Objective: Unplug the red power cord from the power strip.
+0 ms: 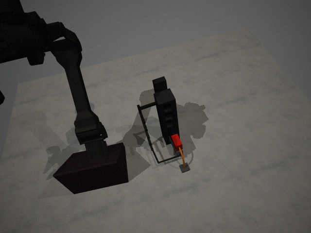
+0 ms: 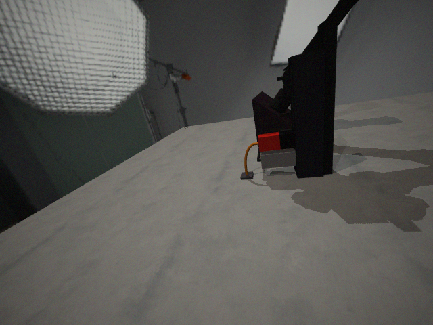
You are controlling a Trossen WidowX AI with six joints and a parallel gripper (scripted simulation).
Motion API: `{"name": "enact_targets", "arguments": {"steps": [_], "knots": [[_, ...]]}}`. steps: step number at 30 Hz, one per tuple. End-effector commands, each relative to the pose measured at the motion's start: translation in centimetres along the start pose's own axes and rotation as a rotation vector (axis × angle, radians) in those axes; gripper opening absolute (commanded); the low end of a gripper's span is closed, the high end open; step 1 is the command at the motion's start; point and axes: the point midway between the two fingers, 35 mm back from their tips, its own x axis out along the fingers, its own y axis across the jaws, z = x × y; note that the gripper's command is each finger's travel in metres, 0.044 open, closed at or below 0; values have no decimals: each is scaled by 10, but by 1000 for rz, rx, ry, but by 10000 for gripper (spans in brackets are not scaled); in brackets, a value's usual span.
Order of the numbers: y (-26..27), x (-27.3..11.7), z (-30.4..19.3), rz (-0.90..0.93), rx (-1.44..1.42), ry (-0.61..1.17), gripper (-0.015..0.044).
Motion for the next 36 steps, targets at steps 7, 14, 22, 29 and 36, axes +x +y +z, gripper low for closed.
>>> {"name": "enact_targets", "arguments": {"steps": [7, 14, 22, 29, 36], "knots": [[122, -40, 86, 408, 149, -236, 160], [216, -104, 126, 786, 253, -281, 160], [309, -201, 137, 1229, 322, -137, 160], [370, -297, 113, 1552, 318, 182, 160], [406, -394, 62, 1704, 235, 686, 160]]}}
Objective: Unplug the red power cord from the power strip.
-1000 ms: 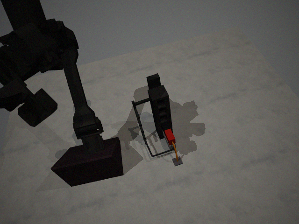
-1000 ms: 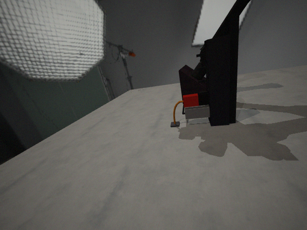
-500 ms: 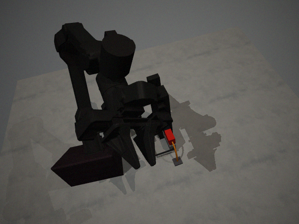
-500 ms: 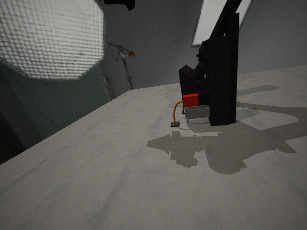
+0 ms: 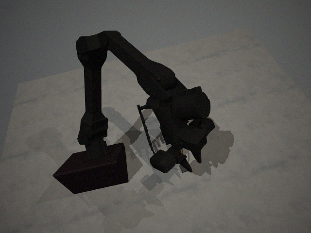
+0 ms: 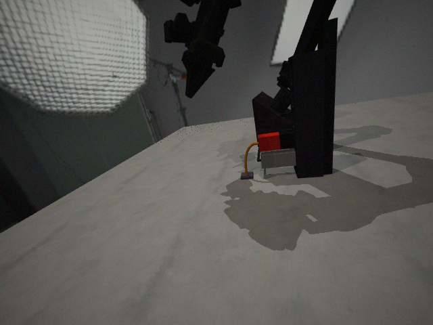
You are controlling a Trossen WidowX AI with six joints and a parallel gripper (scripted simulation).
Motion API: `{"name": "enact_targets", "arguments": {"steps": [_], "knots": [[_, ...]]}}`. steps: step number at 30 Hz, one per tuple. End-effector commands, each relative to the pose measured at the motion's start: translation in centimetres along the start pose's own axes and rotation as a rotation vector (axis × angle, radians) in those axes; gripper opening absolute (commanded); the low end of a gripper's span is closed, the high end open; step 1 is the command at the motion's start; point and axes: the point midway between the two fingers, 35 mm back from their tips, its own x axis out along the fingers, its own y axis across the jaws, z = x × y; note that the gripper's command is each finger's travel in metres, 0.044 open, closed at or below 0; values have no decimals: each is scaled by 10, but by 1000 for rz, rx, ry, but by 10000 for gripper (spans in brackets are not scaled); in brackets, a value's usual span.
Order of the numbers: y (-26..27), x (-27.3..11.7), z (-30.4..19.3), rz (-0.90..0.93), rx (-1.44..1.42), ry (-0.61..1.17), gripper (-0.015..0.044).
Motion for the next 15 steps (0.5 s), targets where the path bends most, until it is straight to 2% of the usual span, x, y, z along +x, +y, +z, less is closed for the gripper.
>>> {"name": "enact_targets", "arguments": {"steps": [1, 7, 15], "knots": [[24, 23, -46, 25, 151, 204, 160], [56, 44, -121, -42, 429, 529, 160], [59, 45, -128, -56, 460, 561, 160]]}}
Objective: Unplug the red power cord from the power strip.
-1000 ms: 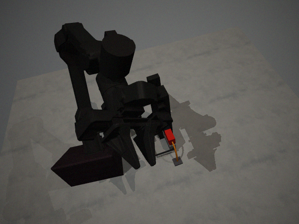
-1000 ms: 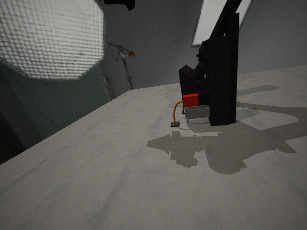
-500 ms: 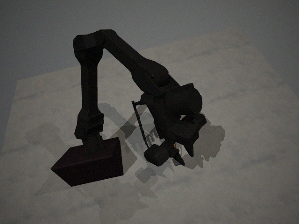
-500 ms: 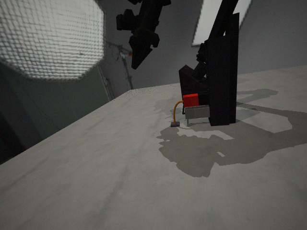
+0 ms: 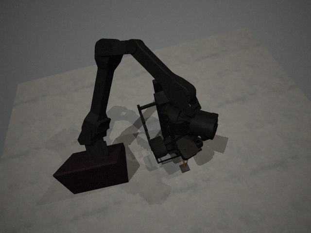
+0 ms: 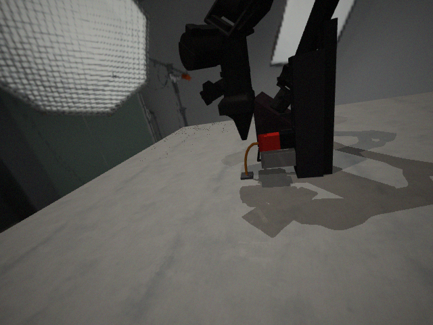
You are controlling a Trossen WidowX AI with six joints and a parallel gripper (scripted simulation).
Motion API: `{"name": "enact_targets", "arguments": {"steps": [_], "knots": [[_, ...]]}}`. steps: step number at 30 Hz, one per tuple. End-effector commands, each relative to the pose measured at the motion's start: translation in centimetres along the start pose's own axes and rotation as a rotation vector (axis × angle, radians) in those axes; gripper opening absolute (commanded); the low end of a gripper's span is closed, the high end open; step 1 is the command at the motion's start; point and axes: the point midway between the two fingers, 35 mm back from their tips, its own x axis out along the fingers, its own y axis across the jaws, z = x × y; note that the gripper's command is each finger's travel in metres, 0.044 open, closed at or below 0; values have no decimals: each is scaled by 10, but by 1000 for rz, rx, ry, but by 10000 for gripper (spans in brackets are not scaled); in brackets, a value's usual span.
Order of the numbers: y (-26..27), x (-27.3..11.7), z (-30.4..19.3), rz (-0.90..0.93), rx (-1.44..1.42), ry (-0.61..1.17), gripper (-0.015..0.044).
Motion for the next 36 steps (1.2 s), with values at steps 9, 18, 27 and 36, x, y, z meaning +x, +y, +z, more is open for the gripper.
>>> {"name": "enact_targets", "arguments": {"steps": [9, 18, 27, 36], "knots": [[0, 1, -10, -1, 17, 12, 160], [1, 1, -25, -1, 17, 13, 160], [0, 1, -40, -2, 17, 14, 160], [0, 6, -42, -2, 17, 15, 160]]}}
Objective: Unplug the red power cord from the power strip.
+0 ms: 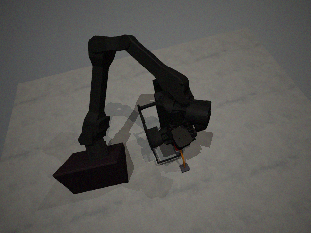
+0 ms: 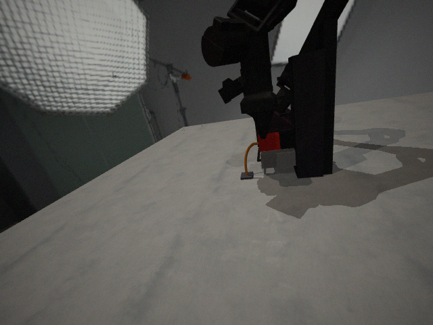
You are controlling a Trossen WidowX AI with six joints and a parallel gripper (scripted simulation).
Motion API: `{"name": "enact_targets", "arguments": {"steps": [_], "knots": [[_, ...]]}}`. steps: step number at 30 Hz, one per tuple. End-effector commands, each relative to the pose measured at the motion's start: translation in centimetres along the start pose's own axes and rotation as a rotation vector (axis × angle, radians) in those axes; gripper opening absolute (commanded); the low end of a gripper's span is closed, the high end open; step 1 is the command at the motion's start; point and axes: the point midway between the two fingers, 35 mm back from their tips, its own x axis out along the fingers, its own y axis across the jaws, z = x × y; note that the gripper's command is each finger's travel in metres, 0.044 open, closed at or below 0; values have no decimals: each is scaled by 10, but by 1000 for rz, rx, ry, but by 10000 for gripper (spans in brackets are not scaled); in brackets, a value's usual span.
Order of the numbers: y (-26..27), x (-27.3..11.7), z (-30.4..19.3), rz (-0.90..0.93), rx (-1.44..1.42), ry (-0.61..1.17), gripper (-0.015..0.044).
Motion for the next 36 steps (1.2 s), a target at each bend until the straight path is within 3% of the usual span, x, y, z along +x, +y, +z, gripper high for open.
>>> {"name": "enact_targets", "arguments": {"steps": [1, 7, 11, 19, 36], "knots": [[0, 5, -1, 1, 3, 4, 160], [0, 10, -1, 1, 3, 4, 160], [0, 8, -1, -1, 0, 1, 55], [0, 8, -1, -1, 0, 1, 2], [2, 7, 22, 0, 1, -1, 0]]}}
